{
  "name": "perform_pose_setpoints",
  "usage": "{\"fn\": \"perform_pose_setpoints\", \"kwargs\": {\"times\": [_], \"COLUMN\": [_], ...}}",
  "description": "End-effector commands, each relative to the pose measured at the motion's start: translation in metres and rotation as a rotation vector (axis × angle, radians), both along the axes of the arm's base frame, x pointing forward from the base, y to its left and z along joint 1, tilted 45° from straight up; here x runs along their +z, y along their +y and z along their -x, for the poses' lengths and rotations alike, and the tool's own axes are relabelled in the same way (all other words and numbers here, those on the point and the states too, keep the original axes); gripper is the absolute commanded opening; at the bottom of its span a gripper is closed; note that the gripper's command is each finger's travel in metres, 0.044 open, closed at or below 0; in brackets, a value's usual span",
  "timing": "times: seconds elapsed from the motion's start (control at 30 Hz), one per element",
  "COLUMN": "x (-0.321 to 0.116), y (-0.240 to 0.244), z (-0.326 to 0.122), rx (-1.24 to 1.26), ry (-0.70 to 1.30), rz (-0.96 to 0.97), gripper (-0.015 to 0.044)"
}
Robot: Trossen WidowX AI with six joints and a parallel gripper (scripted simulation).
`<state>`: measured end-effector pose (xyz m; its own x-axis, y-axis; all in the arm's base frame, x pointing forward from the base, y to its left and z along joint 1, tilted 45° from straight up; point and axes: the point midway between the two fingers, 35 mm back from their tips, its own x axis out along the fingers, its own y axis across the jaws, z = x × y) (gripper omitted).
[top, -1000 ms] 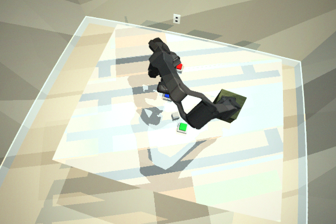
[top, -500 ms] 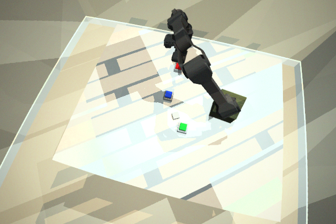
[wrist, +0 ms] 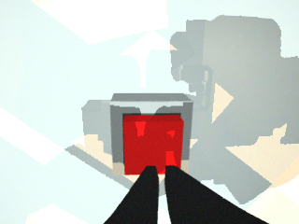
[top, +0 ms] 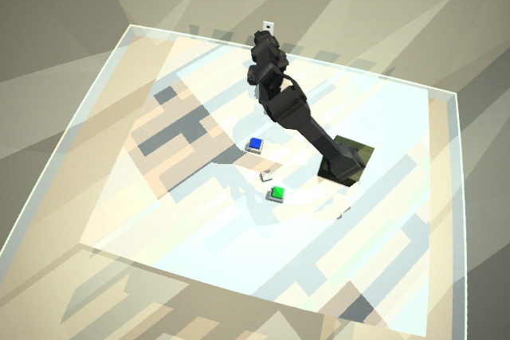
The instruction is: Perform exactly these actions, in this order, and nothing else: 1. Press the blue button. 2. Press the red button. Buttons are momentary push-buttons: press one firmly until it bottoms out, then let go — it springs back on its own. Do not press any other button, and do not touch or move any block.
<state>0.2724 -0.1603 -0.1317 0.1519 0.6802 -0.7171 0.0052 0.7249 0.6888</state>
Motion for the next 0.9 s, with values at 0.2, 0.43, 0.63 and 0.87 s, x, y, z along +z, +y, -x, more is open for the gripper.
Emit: {"fn": "perform_pose_setpoints", "kwargs": {"times": [0.2,0.43,0.63,0.87], "x": [-0.011,-0.019,-0.025,-0.025], "y": [0.011,0.019,0.025,0.025], "z": [-0.002,-0.003,-0.004,-0.004], "rx": [-0.007,-0.007,-0.007,-0.007], "ry": [0.003,0.003,0.002,0.002], "rz": [-0.006,-0.006,-0.007,-0.007], "gripper": [0.002,0.002,0.002,0.002]}}
